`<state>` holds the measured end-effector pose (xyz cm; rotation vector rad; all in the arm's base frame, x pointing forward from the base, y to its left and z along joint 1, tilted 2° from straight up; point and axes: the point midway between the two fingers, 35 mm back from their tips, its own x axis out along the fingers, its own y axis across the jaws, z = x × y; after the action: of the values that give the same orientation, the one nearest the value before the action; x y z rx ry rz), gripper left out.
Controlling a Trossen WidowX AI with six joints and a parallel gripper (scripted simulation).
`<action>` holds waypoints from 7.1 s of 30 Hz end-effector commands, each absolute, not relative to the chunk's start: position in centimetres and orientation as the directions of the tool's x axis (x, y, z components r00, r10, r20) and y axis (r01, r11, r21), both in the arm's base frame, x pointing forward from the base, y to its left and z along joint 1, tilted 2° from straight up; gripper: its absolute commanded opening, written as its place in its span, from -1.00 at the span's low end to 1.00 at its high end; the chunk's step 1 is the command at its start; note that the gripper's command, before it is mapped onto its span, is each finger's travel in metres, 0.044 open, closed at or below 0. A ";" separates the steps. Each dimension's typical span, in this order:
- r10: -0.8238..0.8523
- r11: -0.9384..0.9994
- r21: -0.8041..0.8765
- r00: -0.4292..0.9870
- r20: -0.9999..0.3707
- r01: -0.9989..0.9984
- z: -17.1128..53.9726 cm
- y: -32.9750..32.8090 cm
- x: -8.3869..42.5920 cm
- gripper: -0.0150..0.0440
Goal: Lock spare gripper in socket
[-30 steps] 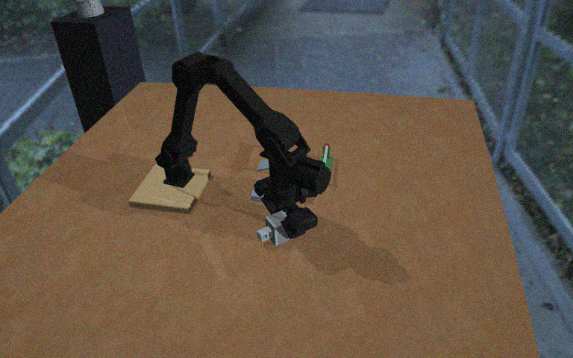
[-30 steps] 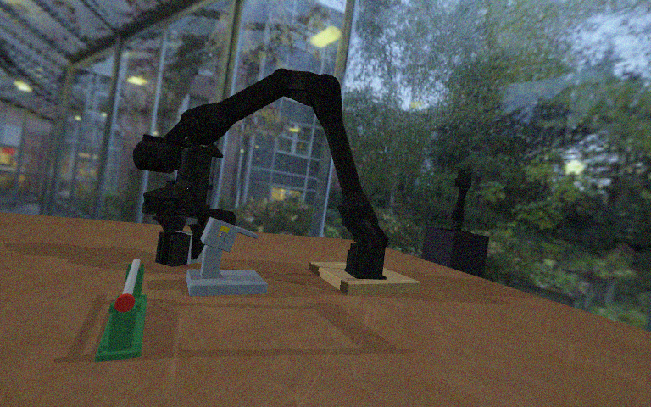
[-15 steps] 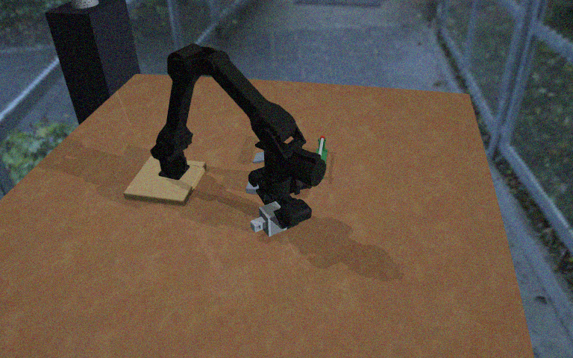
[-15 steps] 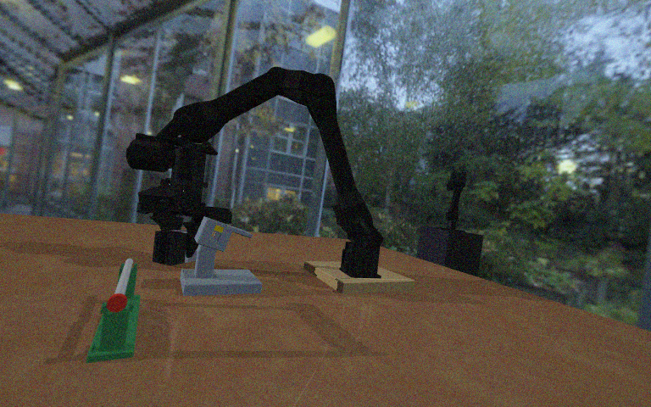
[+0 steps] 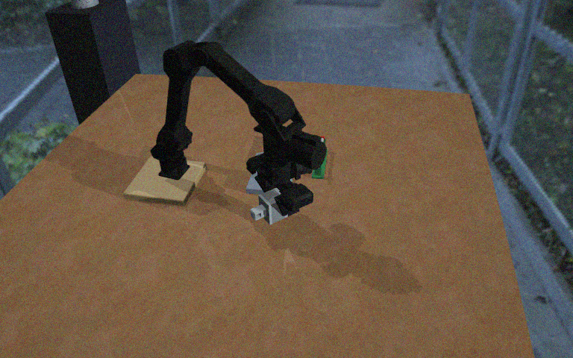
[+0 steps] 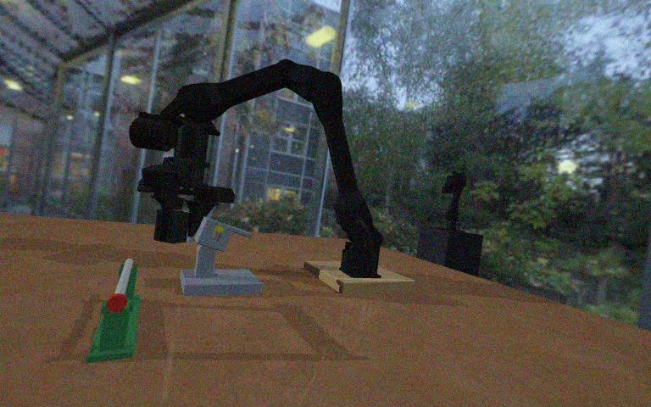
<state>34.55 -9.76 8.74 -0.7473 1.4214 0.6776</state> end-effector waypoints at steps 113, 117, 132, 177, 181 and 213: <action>-0.028 -0.926 0.009 0.045 -0.999 -0.377 4.6 -10.2 32.0 0.84; -0.028 -0.926 0.009 0.045 -0.999 -0.377 4.8 -10.2 32.0 1.00; -0.020 -0.926 0.010 0.022 -1.000 -0.377 7.7 -10.0 31.4 1.00; -0.074 -0.927 0.014 0.146 -0.986 -0.375 15.0 -9.8 31.0 1.00; -0.164 -0.925 0.011 0.372 -0.914 -0.379 16.4 -9.8 31.2 1.00; -0.213 -0.924 0.007 0.501 -0.839 -0.382 9.4 -10.0 31.7 1.00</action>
<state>31.78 -10.01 10.11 -2.5683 0.5106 1.3835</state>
